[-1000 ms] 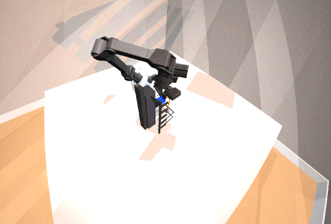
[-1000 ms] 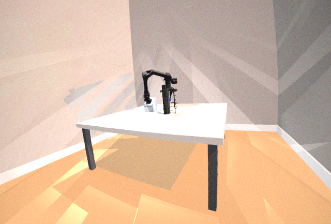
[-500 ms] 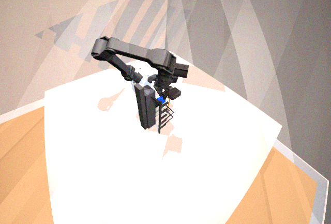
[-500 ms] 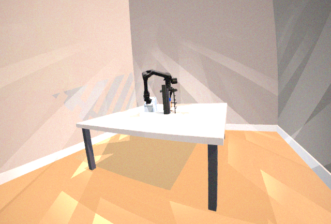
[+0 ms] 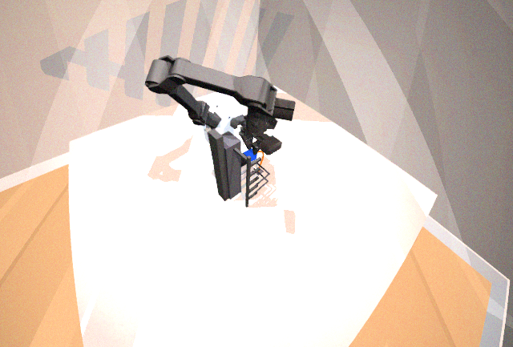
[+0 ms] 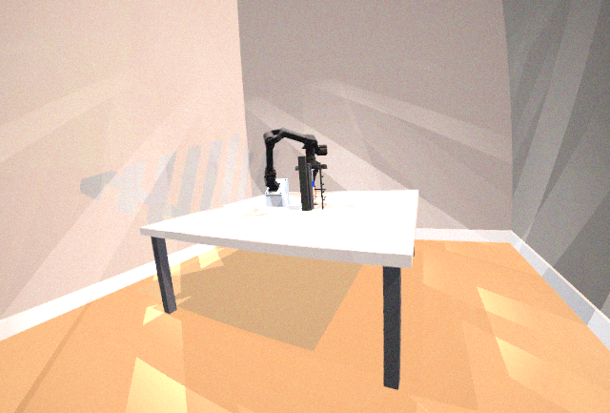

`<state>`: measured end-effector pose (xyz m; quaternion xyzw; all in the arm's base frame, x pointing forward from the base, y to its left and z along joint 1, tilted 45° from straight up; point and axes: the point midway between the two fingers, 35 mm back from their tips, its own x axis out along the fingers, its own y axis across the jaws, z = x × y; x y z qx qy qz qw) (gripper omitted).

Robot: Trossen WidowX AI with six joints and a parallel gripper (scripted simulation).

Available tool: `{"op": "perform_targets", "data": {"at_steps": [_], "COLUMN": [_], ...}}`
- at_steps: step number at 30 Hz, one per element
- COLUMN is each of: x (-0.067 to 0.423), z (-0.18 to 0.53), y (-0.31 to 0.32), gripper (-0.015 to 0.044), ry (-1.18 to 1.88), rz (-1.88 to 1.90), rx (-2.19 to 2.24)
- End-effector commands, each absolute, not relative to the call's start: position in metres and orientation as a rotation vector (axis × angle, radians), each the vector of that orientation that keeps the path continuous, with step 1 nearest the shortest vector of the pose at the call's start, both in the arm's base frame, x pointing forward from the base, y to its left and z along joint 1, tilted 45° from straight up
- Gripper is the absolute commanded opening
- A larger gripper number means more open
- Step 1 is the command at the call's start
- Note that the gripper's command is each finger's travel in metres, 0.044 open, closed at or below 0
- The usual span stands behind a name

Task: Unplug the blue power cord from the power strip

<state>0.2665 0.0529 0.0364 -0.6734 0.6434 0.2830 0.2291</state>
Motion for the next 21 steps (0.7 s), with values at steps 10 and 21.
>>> {"op": "perform_targets", "data": {"at_steps": [10, 21], "x": [0.2635, 0.2635], "z": [0.0173, 0.0161], "y": [0.0792, 0.0814], "gripper": [0.0079, 0.0368], "ry": [1.730, 1.730], "rz": [0.830, 0.831], "rx": [-1.825, -1.825]}}
